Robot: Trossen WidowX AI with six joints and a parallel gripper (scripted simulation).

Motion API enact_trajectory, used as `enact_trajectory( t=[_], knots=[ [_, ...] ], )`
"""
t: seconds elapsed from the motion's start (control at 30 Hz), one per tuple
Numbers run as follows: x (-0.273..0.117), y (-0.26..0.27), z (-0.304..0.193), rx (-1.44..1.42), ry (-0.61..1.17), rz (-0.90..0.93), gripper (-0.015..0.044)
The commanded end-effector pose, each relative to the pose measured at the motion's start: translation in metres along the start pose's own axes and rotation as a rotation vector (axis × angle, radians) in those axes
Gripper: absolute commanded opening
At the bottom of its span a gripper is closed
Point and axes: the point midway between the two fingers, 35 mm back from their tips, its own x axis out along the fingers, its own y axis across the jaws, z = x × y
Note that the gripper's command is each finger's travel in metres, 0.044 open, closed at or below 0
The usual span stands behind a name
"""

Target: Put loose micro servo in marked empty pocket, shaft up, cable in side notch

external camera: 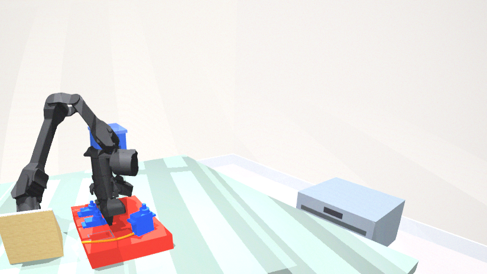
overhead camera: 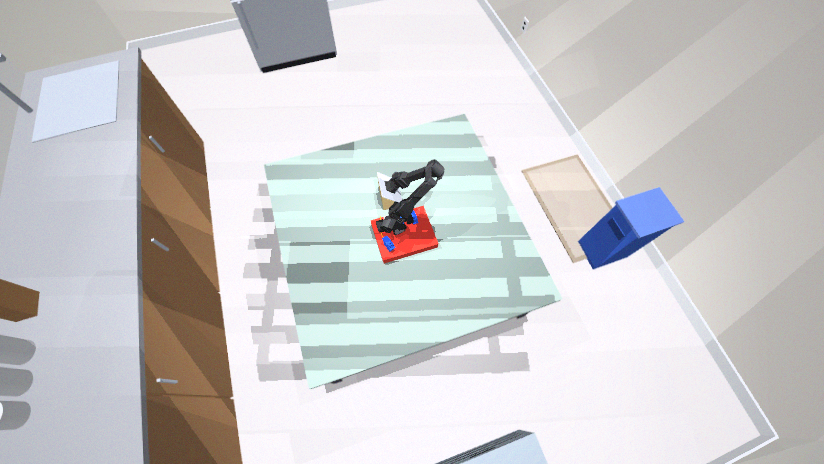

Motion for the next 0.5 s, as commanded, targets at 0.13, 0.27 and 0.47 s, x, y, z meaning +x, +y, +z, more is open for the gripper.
enact_trajectory(
  t=[0.13, 0.27, 0.47],
  knots=[
    [0.005, 0.0, -0.001, 0.007, -0.001, 0.007, 0.0],
    [0.005, -0.005, 0.0, 0.007, -0.001, 0.005, 0.0],
    [0.004, -0.015, 0.001, 0.007, -0.001, 0.004, 0.0]
  ],
)
